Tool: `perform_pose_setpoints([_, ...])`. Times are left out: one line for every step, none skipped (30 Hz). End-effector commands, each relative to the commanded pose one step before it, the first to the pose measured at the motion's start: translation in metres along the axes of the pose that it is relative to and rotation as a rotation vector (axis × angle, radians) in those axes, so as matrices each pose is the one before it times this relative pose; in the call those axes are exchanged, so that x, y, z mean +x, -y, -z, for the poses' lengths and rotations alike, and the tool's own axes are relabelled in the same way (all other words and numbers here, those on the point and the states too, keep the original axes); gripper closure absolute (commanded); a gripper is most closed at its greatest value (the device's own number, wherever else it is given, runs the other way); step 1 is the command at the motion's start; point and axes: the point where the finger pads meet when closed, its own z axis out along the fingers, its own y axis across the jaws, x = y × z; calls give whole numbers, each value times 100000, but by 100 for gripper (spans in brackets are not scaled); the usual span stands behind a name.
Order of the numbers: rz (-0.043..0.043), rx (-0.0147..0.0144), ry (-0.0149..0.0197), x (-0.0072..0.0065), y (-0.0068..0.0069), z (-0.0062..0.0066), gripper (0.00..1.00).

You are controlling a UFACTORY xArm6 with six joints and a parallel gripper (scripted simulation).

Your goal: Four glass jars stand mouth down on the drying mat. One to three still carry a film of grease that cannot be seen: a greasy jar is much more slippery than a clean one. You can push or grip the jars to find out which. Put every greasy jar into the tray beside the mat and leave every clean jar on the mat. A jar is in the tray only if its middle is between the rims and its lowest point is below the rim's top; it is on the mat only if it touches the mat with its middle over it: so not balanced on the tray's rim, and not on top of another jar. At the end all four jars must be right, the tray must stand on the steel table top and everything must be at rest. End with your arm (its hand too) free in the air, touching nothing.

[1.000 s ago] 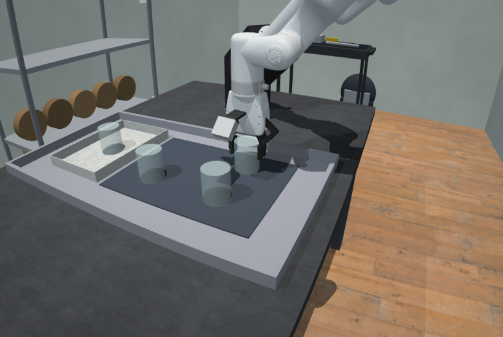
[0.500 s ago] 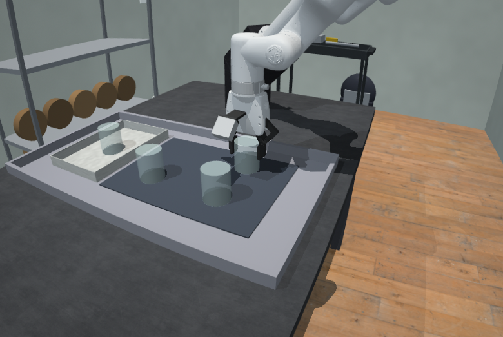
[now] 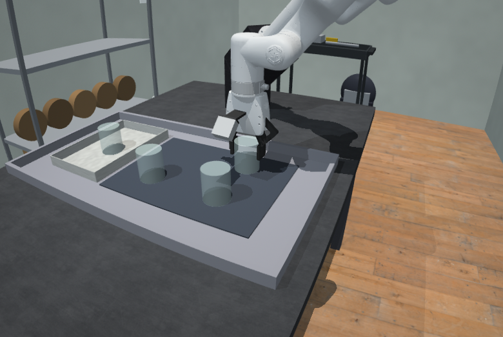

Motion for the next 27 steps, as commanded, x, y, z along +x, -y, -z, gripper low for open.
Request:
perform_pose_setpoints([27,-46,-167,72,-7,49,24])
perform_pose_setpoints([0,0,0,0,0,0,24])
perform_pose_setpoints([0,0,0,0,0,0,27])
perform_pose_setpoints([0,0,0,0,0,0,27])
perform_pose_setpoints([0,0,0,0,0,0,27])
perform_pose_setpoints([0,0,0,0,0,0,27])
perform_pose_setpoints([0,0,0,0,0,0,27])
perform_pose_setpoints([0,0,0,0,0,0,27])
perform_pose_setpoints([0,0,0,0,0,0,27])
perform_pose_setpoints([0,0,0,0,0,0,27])
perform_pose_setpoints([0,0,0,0,0,0,27])
perform_pose_setpoints([0,0,0,0,0,0,27])
perform_pose_setpoints([0,0,0,0,0,0,27])
perform_pose_setpoints([0,0,0,0,0,0,27])
perform_pose_setpoints([0,0,0,0,0,0,27])
perform_pose_setpoints([0,0,0,0,0,0,27])
perform_pose_setpoints([0,0,0,0,0,0,27])
perform_pose_setpoints([0,0,0,0,0,0,27])
perform_pose_setpoints([0,0,0,0,0,0,27])
perform_pose_setpoints([0,0,0,0,0,0,30])
perform_pose_setpoints([0,0,0,0,0,0,30])
perform_pose_setpoints([0,0,0,0,0,0,30])
perform_pose_setpoints([0,0,0,0,0,0,30])
perform_pose_setpoints([0,0,0,0,0,0,30])
perform_pose_setpoints([0,0,0,0,0,0,30])
perform_pose_setpoints([0,0,0,0,0,0,30])
perform_pose_setpoints([0,0,0,0,0,0,30])
